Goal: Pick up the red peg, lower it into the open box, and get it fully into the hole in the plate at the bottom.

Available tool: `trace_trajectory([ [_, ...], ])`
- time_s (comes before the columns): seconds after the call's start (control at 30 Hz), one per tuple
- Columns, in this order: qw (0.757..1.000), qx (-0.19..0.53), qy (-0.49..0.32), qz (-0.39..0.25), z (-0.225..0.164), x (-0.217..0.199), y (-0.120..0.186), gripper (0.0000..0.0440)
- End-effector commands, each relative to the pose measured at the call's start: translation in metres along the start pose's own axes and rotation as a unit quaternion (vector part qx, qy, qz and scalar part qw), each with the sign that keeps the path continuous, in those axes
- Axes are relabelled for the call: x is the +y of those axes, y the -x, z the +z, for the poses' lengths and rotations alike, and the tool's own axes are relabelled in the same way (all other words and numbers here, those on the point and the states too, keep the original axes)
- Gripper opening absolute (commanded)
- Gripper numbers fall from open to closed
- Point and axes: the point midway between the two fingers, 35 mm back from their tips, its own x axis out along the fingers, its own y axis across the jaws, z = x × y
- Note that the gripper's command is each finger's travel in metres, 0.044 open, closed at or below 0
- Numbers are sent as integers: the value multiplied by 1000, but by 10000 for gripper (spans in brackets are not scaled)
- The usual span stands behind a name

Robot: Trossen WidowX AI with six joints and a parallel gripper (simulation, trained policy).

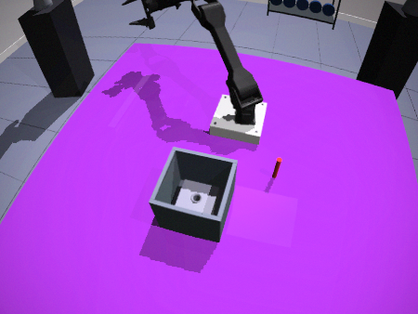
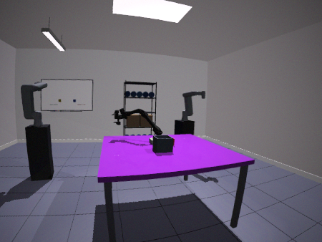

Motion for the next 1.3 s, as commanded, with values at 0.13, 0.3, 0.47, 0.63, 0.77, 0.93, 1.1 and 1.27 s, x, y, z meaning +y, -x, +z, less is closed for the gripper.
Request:
trace_trajectory([
  [0.13, 999, 24, 42, -13, -46, 37, -65, 440],
  [0.3, 997, 40, 65, -15, -82, 62, -99, 440],
  [0.47, 995, 57, 85, -12, -121, 87, -128, 440],
  [0.63, 992, 73, 103, -6, -163, 113, -151, 440],
  [0.77, 990, 87, 114, 1, -200, 133, -166, 440],
  [0.93, 987, 105, 123, 12, -247, 158, -179, 440],
  [1.1, 984, 124, 128, 23, -296, 181, -185, 440],
  [1.27, 980, 145, 129, 33, -345, 201, -187, 440],
])
